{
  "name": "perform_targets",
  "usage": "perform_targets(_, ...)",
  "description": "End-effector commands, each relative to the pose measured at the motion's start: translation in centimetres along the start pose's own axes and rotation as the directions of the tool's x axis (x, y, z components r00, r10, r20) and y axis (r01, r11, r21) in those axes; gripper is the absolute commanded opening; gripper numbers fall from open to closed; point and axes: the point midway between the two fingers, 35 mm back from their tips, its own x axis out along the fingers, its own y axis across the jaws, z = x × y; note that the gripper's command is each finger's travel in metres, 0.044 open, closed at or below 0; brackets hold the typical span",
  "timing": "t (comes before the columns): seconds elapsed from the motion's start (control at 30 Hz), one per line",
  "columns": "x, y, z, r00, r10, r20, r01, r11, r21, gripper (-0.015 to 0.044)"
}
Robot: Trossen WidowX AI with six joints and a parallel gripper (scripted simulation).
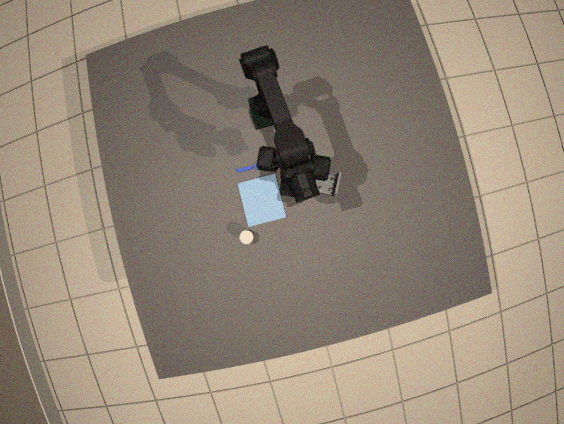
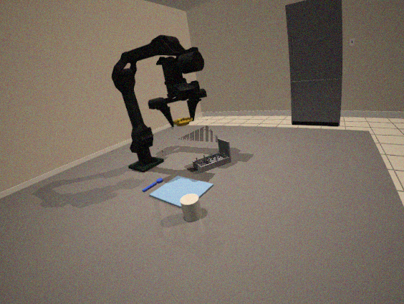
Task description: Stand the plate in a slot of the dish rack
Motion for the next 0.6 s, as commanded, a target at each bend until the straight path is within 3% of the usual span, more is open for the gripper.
perform_targets(0.0,1.0,0.3,0.1,0.999,0.042,-0.031,-0.043,0.998,-0.053,0.0)
perform_targets(0.57,5.8,2.0,0.8,0.931,0.333,-0.147,-0.364,0.853,-0.375,0.0)
